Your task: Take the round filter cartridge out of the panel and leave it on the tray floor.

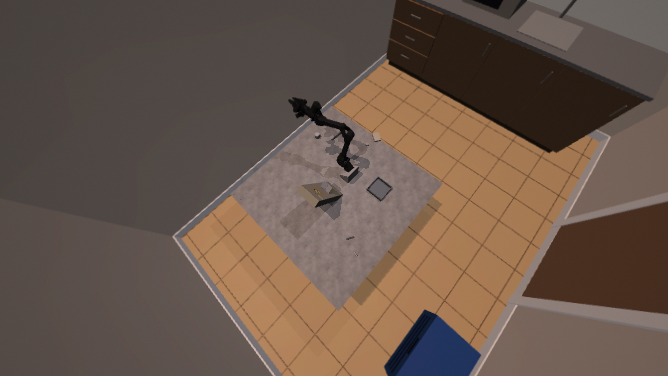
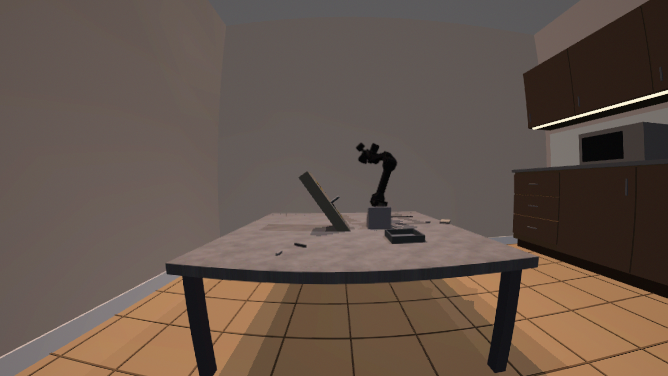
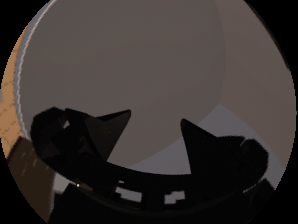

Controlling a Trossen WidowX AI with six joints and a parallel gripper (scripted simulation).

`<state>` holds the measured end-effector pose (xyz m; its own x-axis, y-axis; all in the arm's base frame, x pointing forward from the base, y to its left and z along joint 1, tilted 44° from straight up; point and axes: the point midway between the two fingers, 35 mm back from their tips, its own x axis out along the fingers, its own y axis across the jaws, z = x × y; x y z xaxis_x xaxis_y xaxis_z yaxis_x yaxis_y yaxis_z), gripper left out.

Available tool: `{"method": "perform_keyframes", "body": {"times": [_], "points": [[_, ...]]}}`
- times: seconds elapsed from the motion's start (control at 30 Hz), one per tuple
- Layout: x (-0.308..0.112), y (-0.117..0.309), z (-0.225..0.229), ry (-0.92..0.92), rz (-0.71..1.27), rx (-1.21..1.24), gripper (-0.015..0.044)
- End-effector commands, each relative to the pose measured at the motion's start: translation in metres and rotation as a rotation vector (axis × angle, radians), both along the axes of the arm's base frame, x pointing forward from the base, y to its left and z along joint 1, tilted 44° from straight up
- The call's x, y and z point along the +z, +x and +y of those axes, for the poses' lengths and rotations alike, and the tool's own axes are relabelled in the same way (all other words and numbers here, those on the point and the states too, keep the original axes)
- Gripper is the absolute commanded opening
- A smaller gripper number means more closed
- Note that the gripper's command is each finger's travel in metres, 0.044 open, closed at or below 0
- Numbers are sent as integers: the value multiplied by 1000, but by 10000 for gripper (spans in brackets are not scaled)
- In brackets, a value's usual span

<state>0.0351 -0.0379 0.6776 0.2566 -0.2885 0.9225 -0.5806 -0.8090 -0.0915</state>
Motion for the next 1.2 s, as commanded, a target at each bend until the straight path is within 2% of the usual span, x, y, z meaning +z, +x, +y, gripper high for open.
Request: {"method": "perform_keyframes", "body": {"times": [0.0, 0.33, 0.37, 0.67, 0.97, 1.17], "points": [[0, 0, -1, 5, -2, 8, 374], [-21, 37, -50, 303, -104, 464, 111], [-23, 41, -55, 337, -116, 511, 101], [-54, 91, -85, 641, -233, 906, 101], [-104, 165, -95, 1067, -398, 1316, 101], [-161, 236, -74, 1531, -660, 1648, 101]]}}
